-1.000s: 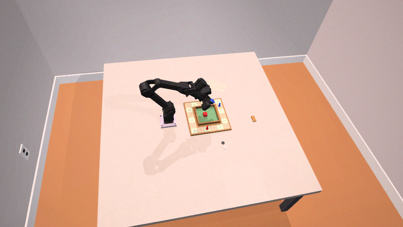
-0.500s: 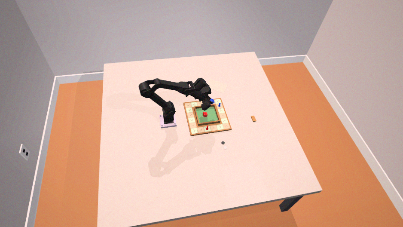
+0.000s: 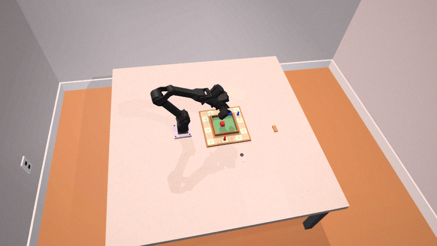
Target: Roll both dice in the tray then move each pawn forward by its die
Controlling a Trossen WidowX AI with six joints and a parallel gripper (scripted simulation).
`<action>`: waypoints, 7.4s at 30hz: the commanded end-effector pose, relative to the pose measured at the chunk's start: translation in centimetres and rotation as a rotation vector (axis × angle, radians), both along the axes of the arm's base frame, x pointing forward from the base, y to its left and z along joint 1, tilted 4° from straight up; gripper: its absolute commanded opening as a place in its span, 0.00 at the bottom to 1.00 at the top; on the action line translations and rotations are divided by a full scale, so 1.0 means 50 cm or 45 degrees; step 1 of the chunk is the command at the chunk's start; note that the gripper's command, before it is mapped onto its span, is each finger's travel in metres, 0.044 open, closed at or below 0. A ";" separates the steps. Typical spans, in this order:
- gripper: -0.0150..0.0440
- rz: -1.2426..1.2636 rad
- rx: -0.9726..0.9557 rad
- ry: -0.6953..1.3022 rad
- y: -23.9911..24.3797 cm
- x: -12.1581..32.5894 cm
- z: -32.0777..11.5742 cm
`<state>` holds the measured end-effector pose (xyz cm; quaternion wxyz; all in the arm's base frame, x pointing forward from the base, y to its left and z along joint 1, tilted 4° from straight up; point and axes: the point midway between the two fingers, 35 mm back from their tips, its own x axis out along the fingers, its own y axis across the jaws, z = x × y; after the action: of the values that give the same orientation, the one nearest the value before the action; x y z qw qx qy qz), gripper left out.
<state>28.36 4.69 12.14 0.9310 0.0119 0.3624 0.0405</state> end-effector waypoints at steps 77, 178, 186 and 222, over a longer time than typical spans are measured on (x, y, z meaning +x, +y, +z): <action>0.59 0.210 -0.154 1.060 -0.297 -0.046 -0.154; 0.25 0.211 -0.150 1.047 -0.182 0.218 -0.146; 0.25 0.211 -0.150 1.047 -0.182 0.218 -0.159; 0.87 0.112 -0.105 1.056 -0.141 0.222 -0.071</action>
<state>39.40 -4.35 8.11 0.7026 -0.0452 0.7064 0.0737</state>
